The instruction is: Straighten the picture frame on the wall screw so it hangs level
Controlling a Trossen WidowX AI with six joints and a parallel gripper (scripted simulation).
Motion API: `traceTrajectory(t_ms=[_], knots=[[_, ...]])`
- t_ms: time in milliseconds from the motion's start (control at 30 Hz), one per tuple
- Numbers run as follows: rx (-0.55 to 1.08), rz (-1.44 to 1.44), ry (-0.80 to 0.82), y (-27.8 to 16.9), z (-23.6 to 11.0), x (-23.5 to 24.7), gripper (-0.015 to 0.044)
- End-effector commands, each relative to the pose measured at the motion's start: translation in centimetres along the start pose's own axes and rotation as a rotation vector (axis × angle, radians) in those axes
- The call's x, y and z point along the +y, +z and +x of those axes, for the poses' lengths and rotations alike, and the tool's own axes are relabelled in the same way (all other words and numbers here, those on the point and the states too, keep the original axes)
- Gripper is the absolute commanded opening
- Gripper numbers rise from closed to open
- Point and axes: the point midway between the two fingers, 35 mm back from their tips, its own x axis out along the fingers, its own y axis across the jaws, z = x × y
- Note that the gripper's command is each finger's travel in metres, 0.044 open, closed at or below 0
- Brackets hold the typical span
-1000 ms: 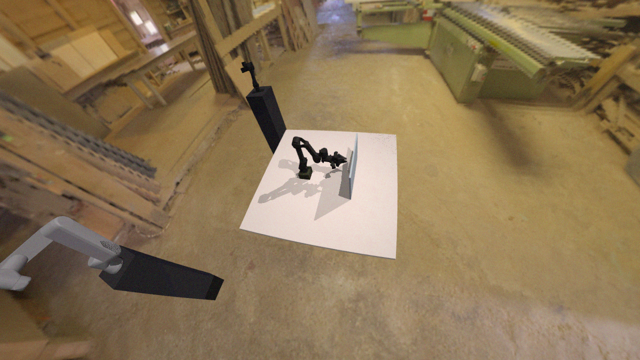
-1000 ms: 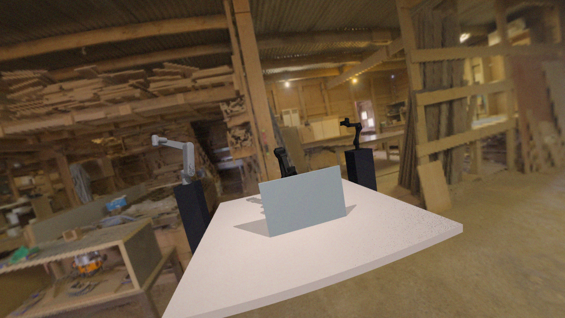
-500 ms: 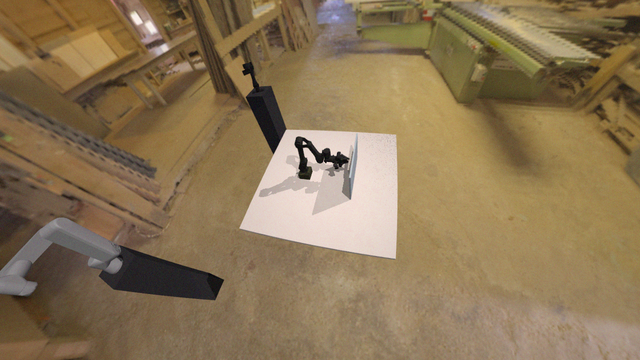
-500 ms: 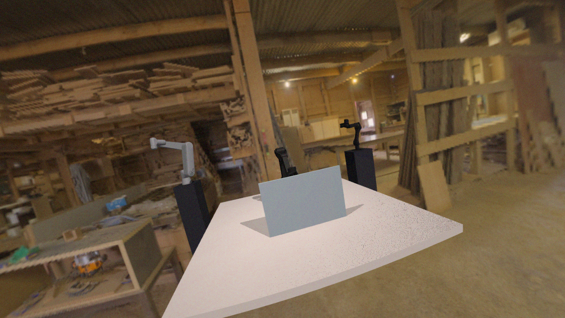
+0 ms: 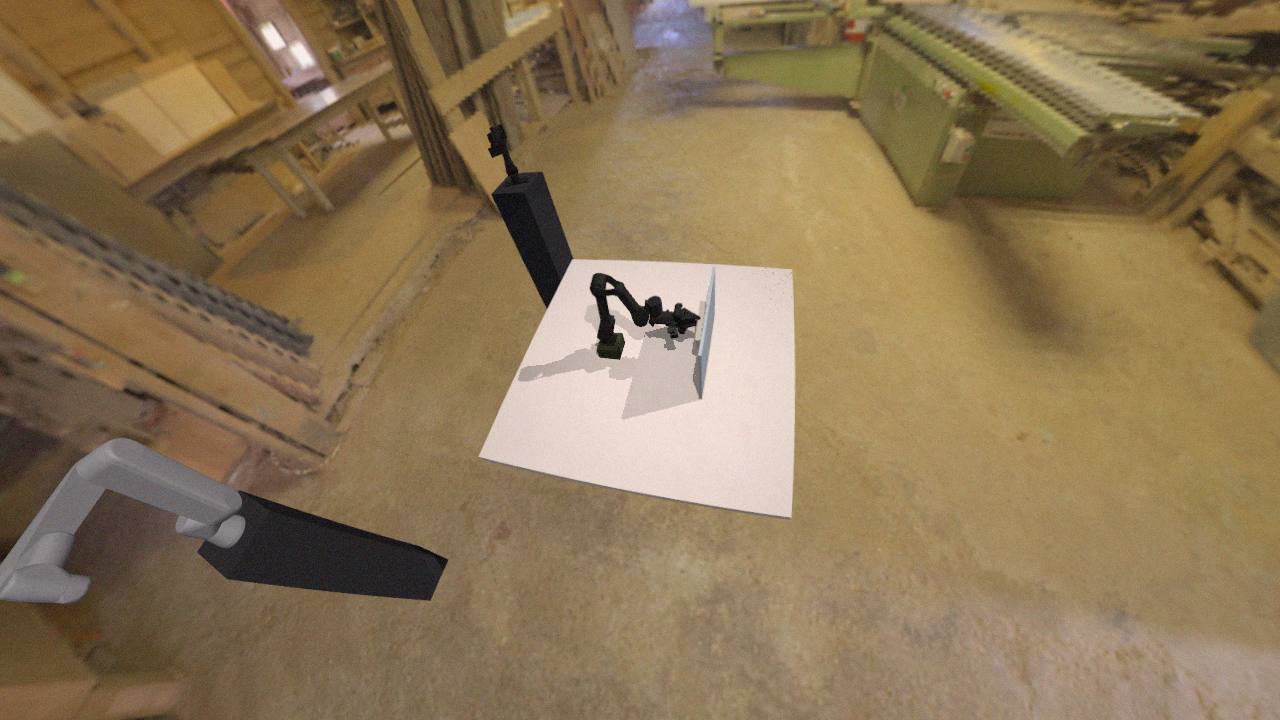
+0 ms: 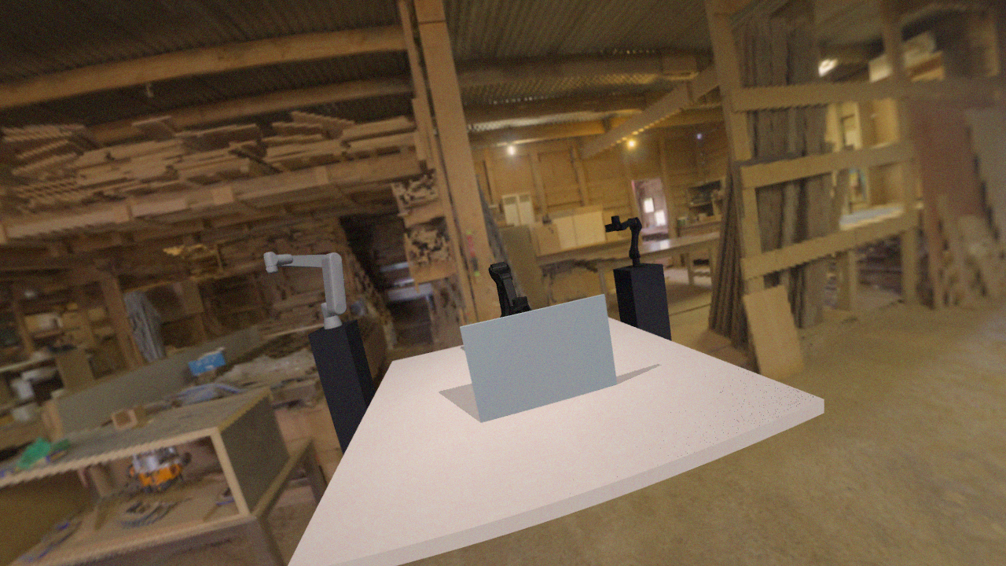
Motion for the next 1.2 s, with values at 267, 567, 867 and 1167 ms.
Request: traceTrajectory(t_ms=[267,567,867,1167], knots=[[0.003,-0.004,0.0,-0.05,0.05,0.04,0.0129],[0.003,-0.004,0.0,-0.05,0.05,0.04,0.003],[0.003,-0.004,0.0,-0.03,0.04,0.08,0.0],[0.003,-0.004,0.0,0.01,0.03,0.3,0.0]])
